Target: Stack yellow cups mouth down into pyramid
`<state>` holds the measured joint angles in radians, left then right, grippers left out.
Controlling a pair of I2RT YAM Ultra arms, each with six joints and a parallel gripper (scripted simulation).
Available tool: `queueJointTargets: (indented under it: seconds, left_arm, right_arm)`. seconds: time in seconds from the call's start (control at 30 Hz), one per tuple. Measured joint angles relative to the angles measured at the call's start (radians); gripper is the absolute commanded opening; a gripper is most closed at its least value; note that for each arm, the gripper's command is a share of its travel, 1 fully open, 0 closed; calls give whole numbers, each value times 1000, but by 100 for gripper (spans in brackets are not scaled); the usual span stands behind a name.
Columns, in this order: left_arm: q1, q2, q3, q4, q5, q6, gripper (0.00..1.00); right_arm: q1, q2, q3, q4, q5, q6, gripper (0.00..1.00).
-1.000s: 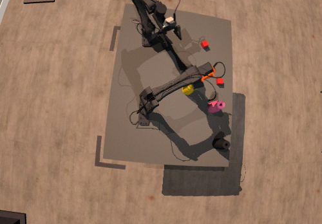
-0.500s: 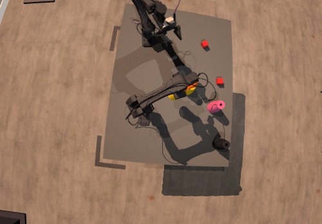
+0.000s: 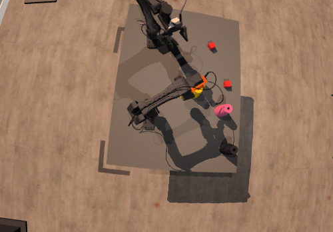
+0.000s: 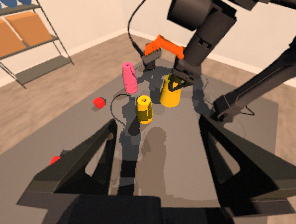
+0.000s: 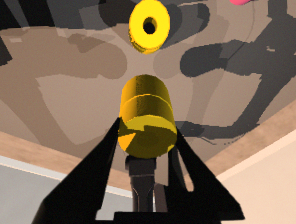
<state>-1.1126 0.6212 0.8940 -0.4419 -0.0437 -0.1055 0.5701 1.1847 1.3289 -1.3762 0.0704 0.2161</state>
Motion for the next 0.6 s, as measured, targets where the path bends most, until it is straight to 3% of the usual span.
queueJointTargets:
  seconds: [0.6]
  left_arm:
    - [0, 0, 0, 0, 0, 0, 100]
  right_arm:
    - [-10, 42, 24, 31, 0, -6, 0]
